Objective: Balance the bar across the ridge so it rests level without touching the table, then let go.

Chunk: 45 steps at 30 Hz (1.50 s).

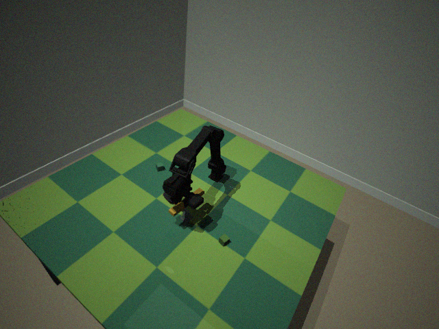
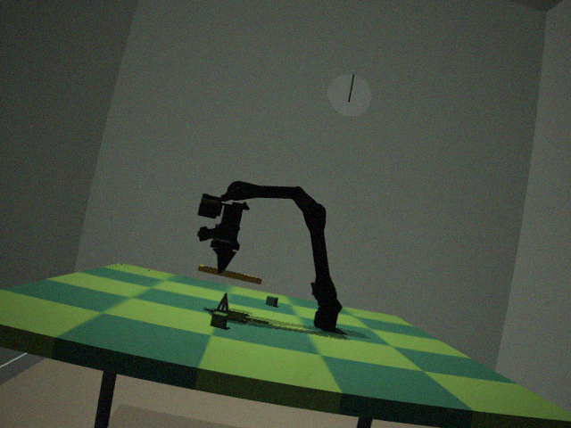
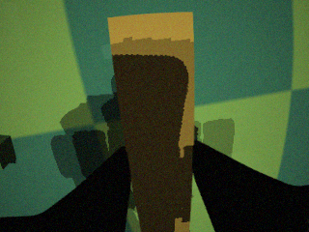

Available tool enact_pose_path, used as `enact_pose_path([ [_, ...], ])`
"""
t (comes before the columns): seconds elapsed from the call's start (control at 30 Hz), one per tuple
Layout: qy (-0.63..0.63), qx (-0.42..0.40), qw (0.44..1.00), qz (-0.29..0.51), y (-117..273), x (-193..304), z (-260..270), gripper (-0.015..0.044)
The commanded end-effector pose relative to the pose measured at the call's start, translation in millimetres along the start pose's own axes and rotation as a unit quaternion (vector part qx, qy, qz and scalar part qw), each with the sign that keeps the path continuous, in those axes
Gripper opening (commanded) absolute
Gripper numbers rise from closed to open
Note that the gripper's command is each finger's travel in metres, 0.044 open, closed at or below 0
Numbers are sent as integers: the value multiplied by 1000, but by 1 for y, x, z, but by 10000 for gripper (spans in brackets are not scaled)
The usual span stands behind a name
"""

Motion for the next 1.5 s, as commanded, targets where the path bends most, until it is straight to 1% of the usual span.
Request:
enact_pose_path([
  [0.0,-11,2,1000,0,-3,-2,4,0],
  [0.83,-12,2,1000,0,-43,-2,2,0],
  [1.47,-12,2,1000,0,-42,-2,2,0],
])
Point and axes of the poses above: the point midway between the two fingers, 35 mm back from their tips, its own y axis back along the fingers, its own z axis across the jaws, x = y × z, the point moved 2 cm from there along y, back along the fingers, and after that the axes turned 10 degrees about y, right-handed, at the moved point
